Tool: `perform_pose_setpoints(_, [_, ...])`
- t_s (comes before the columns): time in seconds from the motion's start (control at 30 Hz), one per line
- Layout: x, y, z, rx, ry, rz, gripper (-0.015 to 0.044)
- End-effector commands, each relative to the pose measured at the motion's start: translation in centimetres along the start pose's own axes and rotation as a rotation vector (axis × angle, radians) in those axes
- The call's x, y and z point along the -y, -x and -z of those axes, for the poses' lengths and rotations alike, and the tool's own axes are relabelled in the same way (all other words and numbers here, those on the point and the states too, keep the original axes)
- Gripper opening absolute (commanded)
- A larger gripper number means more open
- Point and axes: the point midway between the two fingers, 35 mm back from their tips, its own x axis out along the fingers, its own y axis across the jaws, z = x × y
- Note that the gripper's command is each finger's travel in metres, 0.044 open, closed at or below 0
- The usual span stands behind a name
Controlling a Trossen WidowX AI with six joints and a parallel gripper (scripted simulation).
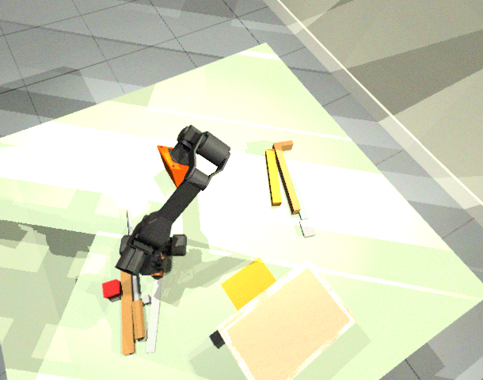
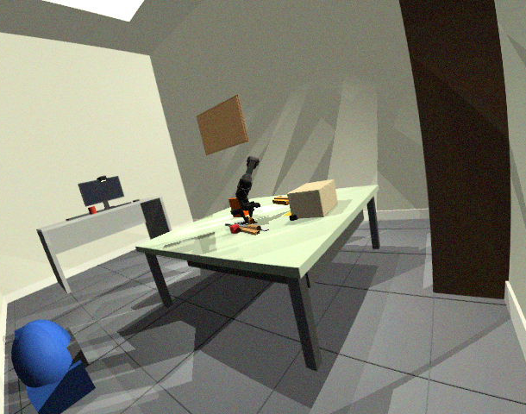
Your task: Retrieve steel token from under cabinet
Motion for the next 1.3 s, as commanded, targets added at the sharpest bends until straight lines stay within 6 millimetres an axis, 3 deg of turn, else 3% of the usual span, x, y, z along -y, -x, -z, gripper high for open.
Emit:
perform_pose_setpoints(0.0, [0.16, 0.08, -0.17, 0.003, 0.04, 0.008, 0.0])
perform_pose_setpoints(1.27, [0.11, 0.08, -0.2, 0.002, 0.342, 0.009, 0.0])
